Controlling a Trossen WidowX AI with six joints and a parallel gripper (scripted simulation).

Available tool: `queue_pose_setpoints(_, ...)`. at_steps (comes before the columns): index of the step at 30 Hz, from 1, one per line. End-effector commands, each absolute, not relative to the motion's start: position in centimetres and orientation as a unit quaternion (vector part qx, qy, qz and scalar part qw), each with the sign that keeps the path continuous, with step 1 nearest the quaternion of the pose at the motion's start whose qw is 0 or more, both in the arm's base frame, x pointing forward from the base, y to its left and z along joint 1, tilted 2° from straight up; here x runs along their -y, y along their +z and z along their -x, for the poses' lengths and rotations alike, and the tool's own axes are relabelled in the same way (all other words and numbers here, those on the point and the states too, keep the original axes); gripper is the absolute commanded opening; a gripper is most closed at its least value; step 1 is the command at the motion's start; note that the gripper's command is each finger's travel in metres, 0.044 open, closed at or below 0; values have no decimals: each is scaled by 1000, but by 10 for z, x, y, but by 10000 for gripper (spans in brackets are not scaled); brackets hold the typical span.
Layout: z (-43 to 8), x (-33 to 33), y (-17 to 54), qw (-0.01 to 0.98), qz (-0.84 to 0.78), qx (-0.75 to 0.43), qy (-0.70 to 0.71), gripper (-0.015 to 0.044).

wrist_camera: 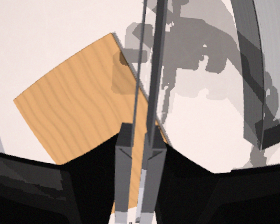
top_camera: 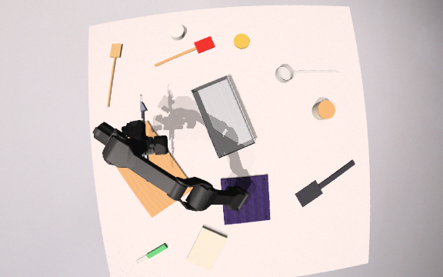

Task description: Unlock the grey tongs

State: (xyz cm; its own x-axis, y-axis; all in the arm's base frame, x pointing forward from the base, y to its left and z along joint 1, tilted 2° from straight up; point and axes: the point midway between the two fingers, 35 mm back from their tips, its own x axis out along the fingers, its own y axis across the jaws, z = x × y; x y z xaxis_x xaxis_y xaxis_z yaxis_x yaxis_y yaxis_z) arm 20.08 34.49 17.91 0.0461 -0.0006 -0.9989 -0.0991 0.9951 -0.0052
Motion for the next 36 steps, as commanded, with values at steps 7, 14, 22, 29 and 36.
queue_pose_setpoints(7,-145,-381,176,722,124,-670,118,-150)
queue_pose_setpoints(14,-102,-400,175,716,178,-653,172,-150)
queue_pose_setpoints(22,-59,-414,174,706,227,-634,221,-150)
queue_pose_setpoints(29,-59,-414,174,708,227,-630,223,-150)
queue_pose_setpoints(36,-59,-423,169,737,227,-588,245,-150)
